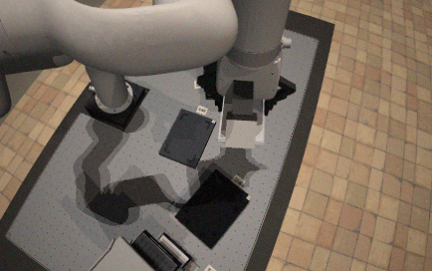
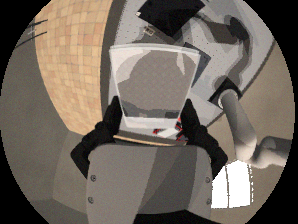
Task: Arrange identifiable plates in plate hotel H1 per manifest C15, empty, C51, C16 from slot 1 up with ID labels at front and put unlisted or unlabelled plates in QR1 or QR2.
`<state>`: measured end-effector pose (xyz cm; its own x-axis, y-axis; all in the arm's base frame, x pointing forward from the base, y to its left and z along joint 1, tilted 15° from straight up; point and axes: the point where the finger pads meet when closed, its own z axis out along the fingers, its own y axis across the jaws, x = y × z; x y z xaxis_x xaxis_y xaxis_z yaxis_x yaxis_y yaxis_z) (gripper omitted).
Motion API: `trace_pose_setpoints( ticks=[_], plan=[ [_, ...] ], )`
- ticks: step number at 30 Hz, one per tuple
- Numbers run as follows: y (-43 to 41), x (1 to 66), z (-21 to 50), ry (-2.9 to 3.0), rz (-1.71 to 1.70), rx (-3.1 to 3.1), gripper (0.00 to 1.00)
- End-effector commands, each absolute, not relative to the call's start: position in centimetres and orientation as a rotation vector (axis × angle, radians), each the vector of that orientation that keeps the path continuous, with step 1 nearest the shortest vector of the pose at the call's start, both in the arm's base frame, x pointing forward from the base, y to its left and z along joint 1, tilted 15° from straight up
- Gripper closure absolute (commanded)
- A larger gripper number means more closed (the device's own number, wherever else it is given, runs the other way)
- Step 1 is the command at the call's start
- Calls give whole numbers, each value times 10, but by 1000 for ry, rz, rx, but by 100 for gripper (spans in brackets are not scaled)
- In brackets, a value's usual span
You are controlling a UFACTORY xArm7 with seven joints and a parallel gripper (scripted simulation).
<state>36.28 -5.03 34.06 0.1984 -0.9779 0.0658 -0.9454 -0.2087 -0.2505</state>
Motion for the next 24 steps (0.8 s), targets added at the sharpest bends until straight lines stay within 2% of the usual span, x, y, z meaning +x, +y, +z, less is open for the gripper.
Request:
trace_pose_setpoints(
  ticks=[1, 16, 24],
  plan=[
    [-70, 366, 343, 2010, -302, -2166, 100],
    [-135, 366, 344, 2401, -238, -1664, 100],
    [-175, 361, 343, 2416, -236, -1641, 100]
  ],
)
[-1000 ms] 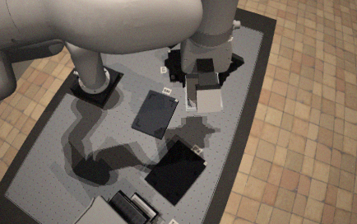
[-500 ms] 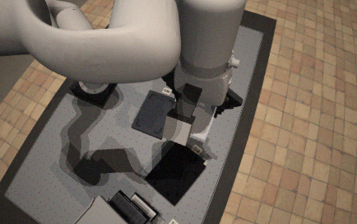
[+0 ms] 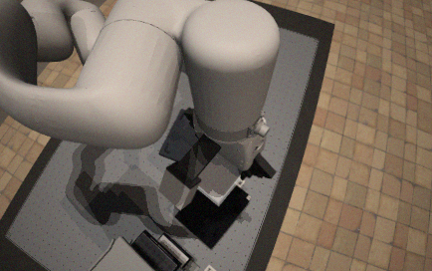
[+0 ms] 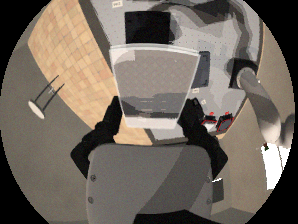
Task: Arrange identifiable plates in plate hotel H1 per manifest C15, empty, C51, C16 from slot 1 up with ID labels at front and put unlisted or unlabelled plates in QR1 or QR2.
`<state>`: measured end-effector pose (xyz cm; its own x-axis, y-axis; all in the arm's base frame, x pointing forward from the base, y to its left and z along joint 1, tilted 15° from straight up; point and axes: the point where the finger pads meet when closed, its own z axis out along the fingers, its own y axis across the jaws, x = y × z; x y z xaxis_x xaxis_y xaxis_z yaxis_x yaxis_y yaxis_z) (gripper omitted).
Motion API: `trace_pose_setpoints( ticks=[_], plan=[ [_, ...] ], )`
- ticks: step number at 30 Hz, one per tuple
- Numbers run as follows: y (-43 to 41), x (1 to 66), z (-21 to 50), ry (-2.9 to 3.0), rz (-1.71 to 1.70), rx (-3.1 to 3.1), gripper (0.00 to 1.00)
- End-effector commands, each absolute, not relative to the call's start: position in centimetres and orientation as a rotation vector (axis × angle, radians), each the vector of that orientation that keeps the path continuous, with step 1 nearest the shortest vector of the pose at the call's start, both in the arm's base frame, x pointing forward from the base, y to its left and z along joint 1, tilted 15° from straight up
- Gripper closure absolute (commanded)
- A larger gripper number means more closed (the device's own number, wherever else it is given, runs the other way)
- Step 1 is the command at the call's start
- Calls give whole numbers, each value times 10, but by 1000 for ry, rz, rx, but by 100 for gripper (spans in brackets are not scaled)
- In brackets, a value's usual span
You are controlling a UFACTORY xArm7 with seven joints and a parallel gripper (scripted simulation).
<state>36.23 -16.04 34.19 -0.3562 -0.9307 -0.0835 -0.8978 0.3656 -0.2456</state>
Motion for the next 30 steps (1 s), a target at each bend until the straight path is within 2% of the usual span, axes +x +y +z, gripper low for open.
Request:
trace_pose_setpoints(
  ticks=[1, 11, 30],
  plan=[
    [-180, 361, 343, 2416, -236, -1641, 100],
    [-219, 356, 342, 2416, -236, -1641, 100],
    [-219, 360, 330, 2416, -236, -1641, 100]
  ],
)
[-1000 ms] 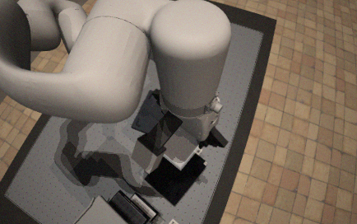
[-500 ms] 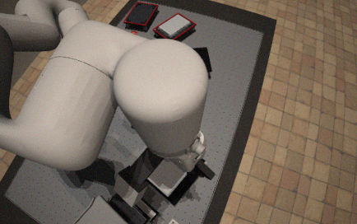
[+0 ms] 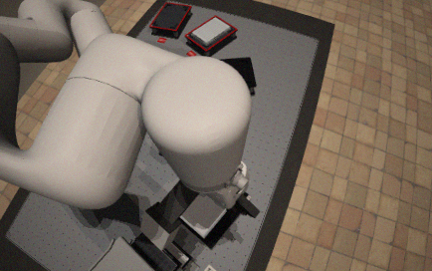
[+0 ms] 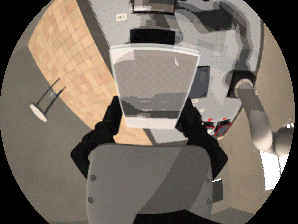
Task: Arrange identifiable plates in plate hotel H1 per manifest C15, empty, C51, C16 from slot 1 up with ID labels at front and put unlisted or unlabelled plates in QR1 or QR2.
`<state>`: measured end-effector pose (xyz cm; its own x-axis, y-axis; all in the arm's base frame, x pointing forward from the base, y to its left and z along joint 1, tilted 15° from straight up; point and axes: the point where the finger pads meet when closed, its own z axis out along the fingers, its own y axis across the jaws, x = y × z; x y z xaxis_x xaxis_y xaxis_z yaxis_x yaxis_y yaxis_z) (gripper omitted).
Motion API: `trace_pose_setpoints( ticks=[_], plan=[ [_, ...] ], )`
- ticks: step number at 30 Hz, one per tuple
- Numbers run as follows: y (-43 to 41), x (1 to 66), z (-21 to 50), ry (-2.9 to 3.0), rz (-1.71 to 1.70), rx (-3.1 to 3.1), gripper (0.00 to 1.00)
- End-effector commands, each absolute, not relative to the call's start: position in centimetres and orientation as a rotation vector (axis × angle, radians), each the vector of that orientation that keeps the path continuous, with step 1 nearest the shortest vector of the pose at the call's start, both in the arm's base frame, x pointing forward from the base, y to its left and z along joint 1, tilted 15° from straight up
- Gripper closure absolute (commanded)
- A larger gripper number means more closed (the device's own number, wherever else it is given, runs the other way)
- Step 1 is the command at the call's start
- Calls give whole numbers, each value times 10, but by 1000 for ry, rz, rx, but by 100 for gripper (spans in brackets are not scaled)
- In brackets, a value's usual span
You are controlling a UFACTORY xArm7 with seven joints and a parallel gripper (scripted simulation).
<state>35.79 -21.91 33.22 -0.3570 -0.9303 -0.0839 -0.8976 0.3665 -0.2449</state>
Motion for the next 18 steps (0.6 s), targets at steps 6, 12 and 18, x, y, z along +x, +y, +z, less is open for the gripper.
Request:
trace_pose_setpoints(
  ticks=[6, 12, 18],
  plan=[
    [-220, 362, 320, 2416, -236, -1641, 100],
    [-220, 364, 314, 2416, -236, -1641, 100],
    [-220, 367, 304, 2416, -236, -1641, 100]
  ],
)
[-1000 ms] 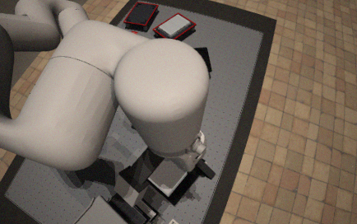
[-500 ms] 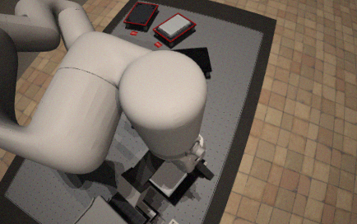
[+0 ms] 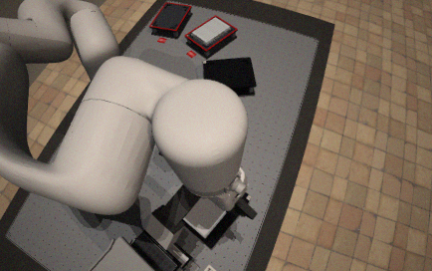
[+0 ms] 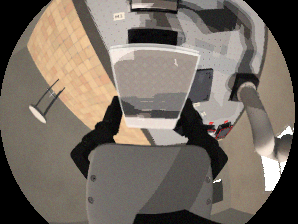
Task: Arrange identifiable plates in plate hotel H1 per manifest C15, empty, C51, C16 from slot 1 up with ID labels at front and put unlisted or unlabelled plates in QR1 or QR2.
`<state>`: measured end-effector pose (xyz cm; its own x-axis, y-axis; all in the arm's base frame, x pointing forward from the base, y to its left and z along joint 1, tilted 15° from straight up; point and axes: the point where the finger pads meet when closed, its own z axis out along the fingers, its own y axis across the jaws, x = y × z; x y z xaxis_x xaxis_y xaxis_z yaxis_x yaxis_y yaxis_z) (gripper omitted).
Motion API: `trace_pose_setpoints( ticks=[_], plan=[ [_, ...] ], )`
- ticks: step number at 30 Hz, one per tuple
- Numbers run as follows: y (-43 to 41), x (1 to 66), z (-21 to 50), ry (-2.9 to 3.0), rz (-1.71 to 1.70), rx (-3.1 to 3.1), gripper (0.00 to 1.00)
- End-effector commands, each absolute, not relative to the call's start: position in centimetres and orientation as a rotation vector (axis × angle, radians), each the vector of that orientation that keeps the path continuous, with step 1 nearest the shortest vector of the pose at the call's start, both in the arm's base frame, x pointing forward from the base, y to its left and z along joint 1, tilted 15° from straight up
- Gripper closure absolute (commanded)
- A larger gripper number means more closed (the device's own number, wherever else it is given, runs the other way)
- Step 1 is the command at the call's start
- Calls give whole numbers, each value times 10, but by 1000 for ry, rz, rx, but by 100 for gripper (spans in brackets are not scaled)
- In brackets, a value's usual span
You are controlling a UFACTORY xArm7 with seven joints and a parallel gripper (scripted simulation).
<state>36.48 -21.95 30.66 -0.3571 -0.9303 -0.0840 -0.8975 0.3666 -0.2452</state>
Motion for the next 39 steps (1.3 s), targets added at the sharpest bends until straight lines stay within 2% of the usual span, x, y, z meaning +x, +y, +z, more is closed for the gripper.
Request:
trace_pose_setpoints(
  ticks=[1, 39],
  plan=[
    [-220, 367, 302, 2416, -236, -1641, 100],
    [-221, 382, 248, 2416, -236, -1641, 100]
  ],
)
